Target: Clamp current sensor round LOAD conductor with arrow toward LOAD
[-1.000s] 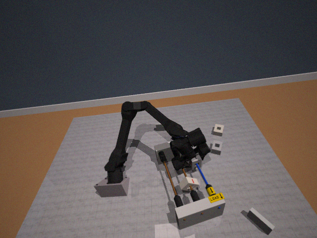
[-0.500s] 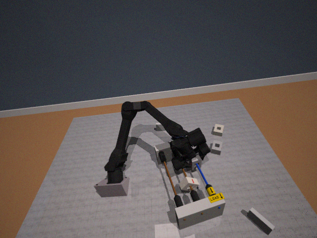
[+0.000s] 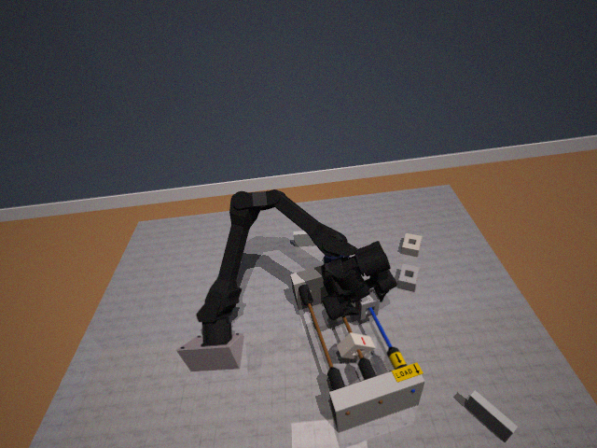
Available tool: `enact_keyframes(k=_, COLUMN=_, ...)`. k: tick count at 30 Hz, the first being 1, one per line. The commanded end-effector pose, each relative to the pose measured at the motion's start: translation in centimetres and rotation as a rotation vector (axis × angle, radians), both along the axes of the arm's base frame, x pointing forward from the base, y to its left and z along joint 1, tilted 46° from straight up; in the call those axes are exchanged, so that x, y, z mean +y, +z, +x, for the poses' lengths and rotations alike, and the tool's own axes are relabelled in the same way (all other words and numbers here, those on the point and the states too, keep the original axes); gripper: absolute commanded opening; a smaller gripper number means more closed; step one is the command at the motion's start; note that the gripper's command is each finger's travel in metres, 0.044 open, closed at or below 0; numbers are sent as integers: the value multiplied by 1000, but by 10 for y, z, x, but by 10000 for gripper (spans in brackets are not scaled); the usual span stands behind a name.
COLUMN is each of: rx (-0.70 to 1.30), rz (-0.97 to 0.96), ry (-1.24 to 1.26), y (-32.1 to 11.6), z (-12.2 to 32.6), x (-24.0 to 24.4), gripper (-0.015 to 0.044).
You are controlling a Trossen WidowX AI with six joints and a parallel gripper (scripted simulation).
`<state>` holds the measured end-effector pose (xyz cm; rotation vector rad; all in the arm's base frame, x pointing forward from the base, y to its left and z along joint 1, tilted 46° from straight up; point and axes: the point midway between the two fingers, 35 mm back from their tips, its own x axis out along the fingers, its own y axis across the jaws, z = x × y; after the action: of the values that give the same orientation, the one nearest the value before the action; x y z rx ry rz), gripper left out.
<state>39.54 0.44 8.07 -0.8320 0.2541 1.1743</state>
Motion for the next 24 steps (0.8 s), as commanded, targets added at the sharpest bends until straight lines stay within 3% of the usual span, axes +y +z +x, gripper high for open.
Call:
enact_keyframes(k=1, rx=0, rz=0, ry=0, y=0, z=0, x=0, gripper=0)
enact_keyframes(k=24, rx=-29, rz=8, ry=-28, y=-2, z=0, x=1, gripper=0)
